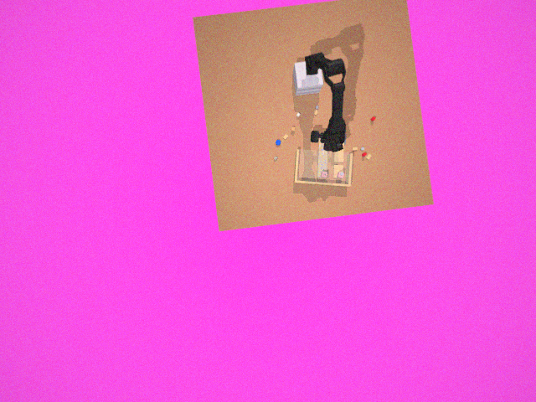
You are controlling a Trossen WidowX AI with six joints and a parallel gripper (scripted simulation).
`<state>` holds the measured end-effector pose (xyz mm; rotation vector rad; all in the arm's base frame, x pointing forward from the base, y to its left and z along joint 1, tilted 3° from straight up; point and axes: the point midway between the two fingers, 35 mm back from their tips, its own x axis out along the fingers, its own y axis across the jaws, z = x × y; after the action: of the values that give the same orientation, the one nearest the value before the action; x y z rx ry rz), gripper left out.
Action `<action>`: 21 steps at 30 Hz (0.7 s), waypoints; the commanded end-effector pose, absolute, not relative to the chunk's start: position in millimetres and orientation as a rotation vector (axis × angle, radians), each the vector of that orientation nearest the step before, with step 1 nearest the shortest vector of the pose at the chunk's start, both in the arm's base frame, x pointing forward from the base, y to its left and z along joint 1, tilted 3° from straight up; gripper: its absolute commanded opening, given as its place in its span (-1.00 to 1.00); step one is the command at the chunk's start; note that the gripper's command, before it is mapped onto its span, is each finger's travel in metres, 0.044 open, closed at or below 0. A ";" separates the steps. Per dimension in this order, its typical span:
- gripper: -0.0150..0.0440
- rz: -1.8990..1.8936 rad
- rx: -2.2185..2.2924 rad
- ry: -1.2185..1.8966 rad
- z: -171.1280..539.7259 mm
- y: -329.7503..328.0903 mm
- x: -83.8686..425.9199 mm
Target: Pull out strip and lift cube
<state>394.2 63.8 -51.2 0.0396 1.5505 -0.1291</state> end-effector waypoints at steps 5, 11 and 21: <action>-0.49 -0.128 0.047 1.550 -53.9 64.7 394.6; -0.49 -0.128 0.047 1.550 -54.5 64.7 394.7; -0.49 -0.128 0.047 1.550 -55.2 64.9 392.9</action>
<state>394.2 63.8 -52.0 0.0400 1.5490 -0.1288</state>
